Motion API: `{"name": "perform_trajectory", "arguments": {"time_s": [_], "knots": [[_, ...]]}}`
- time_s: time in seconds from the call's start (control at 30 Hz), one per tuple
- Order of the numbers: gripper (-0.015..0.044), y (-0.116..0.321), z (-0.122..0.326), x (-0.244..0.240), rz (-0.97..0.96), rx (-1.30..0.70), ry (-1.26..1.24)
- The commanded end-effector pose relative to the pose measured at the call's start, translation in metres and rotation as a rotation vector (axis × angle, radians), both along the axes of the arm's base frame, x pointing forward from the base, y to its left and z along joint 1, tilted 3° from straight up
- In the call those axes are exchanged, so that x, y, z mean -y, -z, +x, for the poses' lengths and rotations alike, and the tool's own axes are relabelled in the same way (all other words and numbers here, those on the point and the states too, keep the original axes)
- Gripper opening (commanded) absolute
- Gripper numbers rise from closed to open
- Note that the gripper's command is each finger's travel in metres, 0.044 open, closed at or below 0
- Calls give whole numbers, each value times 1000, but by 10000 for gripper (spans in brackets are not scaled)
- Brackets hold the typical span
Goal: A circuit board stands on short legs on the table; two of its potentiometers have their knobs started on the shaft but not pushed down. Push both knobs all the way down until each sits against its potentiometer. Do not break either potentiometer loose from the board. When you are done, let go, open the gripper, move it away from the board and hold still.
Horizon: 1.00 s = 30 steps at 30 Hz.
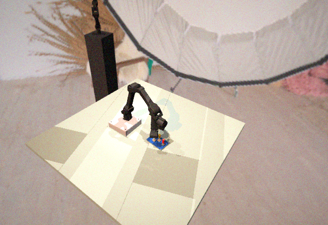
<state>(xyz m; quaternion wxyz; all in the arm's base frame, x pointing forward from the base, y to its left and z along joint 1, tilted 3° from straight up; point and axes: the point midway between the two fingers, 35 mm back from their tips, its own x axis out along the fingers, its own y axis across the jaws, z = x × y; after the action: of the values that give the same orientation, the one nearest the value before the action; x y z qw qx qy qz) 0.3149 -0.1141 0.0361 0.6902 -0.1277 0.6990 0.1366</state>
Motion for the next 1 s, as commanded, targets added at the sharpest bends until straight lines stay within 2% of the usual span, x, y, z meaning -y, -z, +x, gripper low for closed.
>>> {"name": "perform_trajectory", "arguments": {"time_s": [0.0,0.43,0.7,0.97], "knots": [[0,-1,1,-1,9,-9,-2],[0,-18,1,-1,9,-9,-2],[210,-12,-2,-1,8,-22,0],[0,-19,11,22,-37,12,-167]]}}
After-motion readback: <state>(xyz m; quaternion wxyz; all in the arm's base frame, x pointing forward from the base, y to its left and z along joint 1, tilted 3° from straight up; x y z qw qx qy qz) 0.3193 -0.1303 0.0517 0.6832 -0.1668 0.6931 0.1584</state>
